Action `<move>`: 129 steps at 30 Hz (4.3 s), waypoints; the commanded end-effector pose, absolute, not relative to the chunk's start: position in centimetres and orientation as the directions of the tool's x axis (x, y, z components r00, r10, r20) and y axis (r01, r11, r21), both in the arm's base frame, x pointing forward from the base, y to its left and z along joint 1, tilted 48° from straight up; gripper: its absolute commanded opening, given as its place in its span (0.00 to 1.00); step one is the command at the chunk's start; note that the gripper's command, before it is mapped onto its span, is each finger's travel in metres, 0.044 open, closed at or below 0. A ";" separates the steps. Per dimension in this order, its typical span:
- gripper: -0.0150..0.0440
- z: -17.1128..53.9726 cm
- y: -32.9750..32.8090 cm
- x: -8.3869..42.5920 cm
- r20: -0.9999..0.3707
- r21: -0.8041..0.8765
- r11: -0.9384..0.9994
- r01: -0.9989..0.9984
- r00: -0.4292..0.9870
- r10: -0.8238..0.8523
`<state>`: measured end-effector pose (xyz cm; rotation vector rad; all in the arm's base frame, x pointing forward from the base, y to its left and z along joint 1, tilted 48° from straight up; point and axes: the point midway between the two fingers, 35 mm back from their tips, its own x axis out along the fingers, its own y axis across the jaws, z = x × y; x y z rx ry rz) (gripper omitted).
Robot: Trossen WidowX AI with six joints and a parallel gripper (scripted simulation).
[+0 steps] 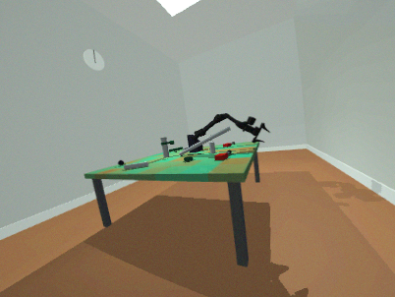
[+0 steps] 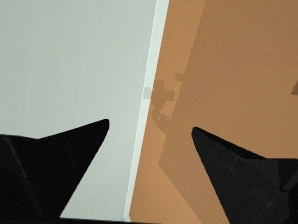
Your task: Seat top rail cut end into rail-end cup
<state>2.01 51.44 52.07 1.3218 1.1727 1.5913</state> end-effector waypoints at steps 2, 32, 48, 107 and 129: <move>1.00 49.7 50.2 10.2 0.206 0.966 -0.211 -0.150 -0.043 0.978; 1.00 23.9 22.8 39.5 -0.540 0.640 0.681 -0.356 0.422 0.728; 1.00 11.7 1.3 32.1 -0.685 0.622 0.743 -0.248 0.288 0.669; 1.00 -4.3 -14.3 23.1 -0.569 -0.413 -0.188 -0.891 0.091 0.817; 1.00 -7.5 -10.8 22.9 -0.563 -0.437 -0.206 -0.876 0.088 0.822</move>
